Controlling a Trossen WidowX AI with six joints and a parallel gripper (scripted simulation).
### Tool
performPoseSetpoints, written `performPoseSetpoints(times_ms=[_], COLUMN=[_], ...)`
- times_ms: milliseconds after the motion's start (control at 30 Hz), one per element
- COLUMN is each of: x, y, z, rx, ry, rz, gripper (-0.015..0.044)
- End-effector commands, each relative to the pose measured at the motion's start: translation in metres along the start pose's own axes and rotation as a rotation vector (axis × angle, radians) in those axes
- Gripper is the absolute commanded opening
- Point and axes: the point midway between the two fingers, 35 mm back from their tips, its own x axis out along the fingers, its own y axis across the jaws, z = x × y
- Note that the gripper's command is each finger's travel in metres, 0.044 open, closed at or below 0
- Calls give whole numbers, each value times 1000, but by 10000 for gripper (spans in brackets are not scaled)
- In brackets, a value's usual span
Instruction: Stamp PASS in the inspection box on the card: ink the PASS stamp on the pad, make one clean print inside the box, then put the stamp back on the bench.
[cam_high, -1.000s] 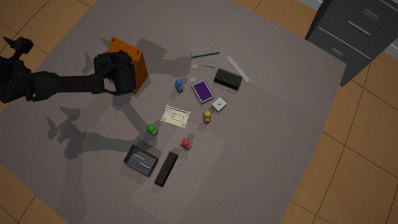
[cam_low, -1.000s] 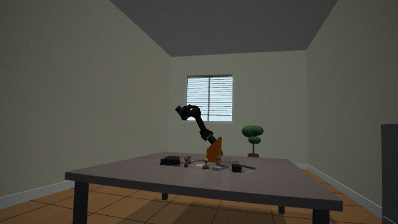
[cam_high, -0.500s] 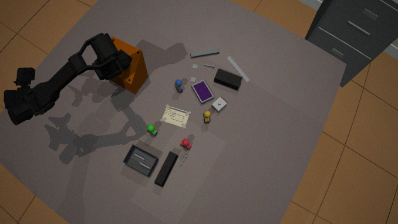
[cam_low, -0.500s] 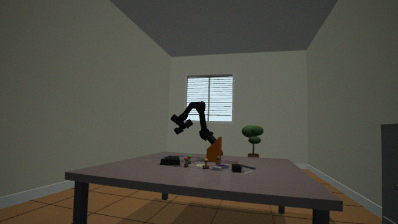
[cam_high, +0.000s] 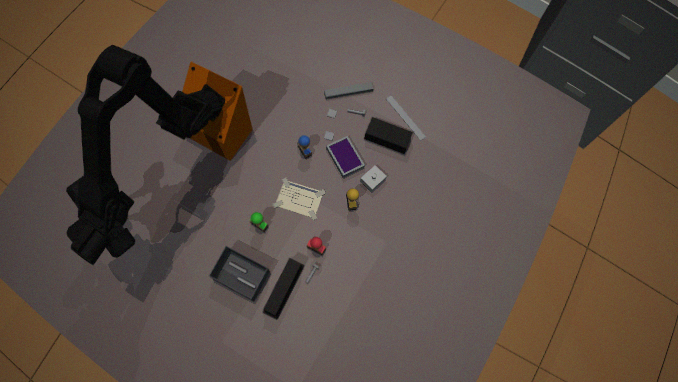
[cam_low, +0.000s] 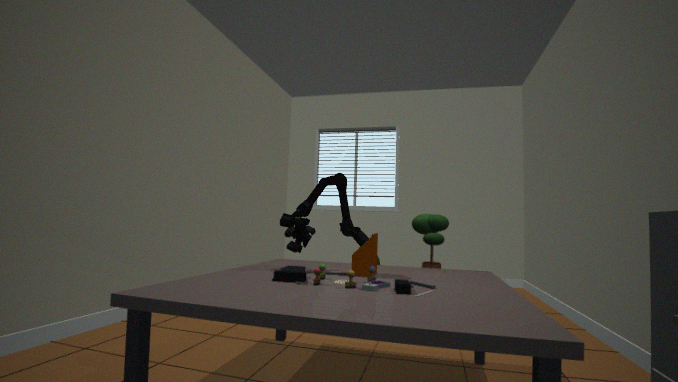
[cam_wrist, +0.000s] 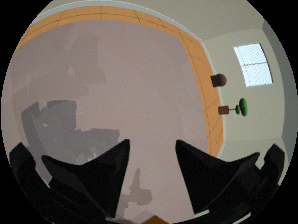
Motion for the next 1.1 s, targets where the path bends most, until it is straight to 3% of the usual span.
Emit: performPoseSetpoints(times_ms=[0,233,467,867,1067], x=[-11,-57,-119,-224,-229], y=[41,116,158,158,157], z=[-21,-75,-137,-234,-240], rx=[-171,-569,-989,-1704,-1740], ry=[40,62,5,-293,-316], rz=[107,337,535,761,769], gripper=[224,224,224,224,224])
